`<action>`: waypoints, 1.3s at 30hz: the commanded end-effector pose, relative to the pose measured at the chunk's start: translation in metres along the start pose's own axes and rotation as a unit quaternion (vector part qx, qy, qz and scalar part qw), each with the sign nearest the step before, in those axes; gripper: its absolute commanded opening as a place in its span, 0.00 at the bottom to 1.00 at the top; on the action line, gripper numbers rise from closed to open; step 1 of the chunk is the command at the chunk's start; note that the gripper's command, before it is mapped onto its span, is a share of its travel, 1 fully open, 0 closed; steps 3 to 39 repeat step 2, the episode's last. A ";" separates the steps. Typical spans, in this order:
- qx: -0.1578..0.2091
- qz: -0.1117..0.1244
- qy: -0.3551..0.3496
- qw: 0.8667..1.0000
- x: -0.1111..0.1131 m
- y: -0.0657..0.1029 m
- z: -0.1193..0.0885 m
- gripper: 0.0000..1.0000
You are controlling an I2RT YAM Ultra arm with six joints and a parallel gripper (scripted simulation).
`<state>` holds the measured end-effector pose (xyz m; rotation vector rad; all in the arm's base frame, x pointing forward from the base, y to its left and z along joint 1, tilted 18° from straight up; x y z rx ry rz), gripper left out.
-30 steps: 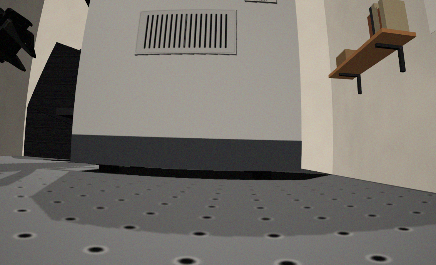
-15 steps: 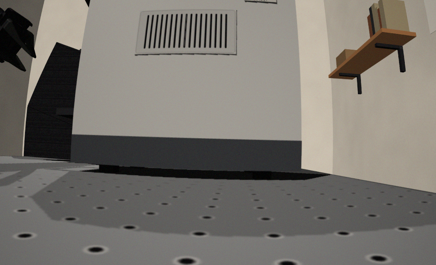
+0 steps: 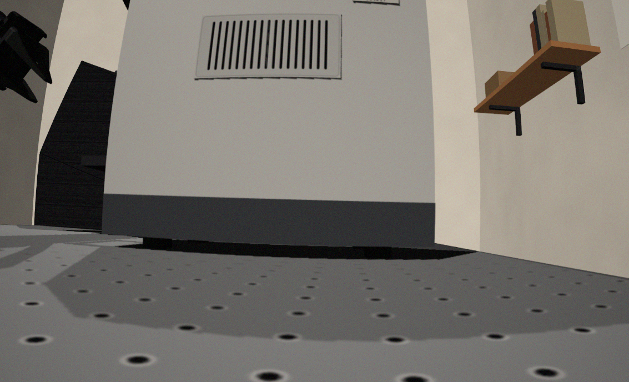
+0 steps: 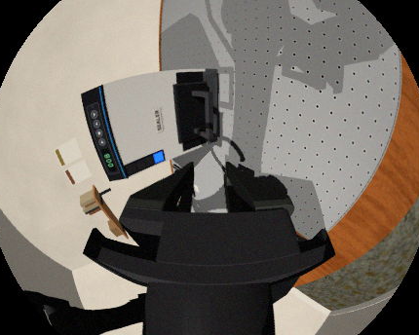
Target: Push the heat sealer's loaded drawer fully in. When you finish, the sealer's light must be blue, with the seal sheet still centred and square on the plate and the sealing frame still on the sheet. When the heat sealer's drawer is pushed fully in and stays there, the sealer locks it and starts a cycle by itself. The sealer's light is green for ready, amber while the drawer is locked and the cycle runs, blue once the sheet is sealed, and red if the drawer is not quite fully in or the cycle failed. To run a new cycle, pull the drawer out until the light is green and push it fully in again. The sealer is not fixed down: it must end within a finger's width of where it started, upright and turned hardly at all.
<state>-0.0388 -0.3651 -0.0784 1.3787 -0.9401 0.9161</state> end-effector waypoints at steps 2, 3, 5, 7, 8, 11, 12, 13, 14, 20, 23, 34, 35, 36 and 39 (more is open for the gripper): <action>-0.010 -0.005 0.026 1.000 0.010 0.009 0.013 0.30; -0.010 -0.005 0.026 1.000 0.010 0.009 0.013 0.30; -0.010 -0.005 0.026 1.000 0.010 0.009 0.013 0.30; -0.010 -0.005 0.026 1.000 0.010 0.009 0.013 0.30; -0.010 -0.005 0.026 1.000 0.010 0.009 0.013 0.30; -0.010 -0.005 0.026 1.000 0.010 0.009 0.013 0.30; -0.010 -0.005 0.026 1.000 0.010 0.009 0.013 0.30; -0.010 -0.005 0.026 1.000 0.010 0.009 0.013 0.30; -0.010 -0.005 0.026 1.000 0.010 0.009 0.013 0.30; -0.010 -0.005 0.026 1.000 0.010 0.009 0.013 0.30; -0.010 -0.005 0.026 1.000 0.010 0.009 0.013 0.30; -0.010 -0.005 0.026 1.000 0.010 0.009 0.013 0.30; -0.010 -0.005 0.026 1.000 0.010 0.009 0.013 0.30; -0.010 -0.005 0.026 1.000 0.010 0.009 0.013 0.30; -0.010 -0.005 0.026 1.000 0.010 0.009 0.013 0.30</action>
Point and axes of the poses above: the point where the finger pads meet when closed, its own y axis back along the fingers, its own x axis across the jaws, z = x × y, the point moved 10 cm from there along y, back along the fingers, and after that the axes turned 4 degrees about y, right-handed, at the moved point
